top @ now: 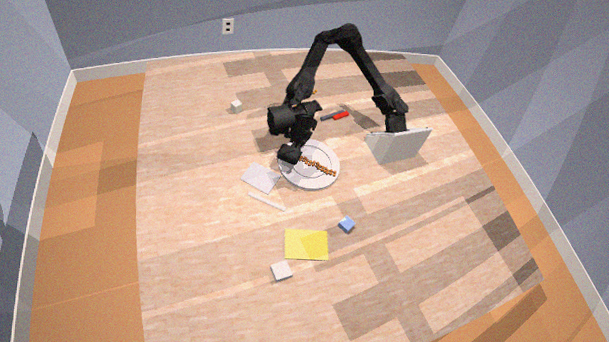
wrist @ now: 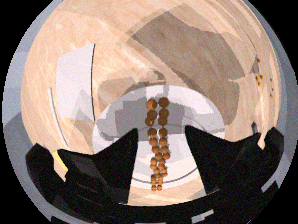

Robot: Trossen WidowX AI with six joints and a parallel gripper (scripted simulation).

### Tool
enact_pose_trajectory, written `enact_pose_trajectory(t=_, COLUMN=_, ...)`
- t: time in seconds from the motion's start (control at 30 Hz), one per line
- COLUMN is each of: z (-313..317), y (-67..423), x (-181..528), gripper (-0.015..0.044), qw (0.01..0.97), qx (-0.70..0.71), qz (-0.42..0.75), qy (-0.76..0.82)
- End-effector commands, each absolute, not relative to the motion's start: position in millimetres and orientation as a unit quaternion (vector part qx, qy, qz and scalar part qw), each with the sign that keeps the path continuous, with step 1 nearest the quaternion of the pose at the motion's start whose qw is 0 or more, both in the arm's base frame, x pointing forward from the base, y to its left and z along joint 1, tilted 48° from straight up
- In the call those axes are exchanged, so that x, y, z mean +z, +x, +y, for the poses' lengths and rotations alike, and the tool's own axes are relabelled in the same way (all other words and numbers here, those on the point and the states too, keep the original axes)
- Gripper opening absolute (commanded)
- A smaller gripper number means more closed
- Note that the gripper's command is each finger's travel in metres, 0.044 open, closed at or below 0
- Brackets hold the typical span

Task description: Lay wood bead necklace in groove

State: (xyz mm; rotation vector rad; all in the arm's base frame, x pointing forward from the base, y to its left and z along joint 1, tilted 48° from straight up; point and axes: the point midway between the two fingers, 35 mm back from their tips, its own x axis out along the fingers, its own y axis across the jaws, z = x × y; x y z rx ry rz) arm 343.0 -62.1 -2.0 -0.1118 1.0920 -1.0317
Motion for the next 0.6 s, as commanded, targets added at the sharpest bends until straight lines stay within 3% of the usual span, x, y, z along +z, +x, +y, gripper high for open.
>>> enact_pose_trajectory(t=0.0, z=-61.9, y=343.2, x=-1.8, gripper=0.0198, qw=0.73, qx=-0.468, qz=0.496, qy=-0.051)
enact_pose_trajectory(t=0.27, z=-61.9, y=343.2, x=-1.8, gripper=0.0, qw=0.73, qx=-0.468, qz=0.496, qy=-0.051)
enact_pose_trajectory(t=0.57, z=-61.9, y=343.2, x=-1.8, gripper=0.0, qw=0.73, qx=-0.468, qz=0.496, qy=-0.051)
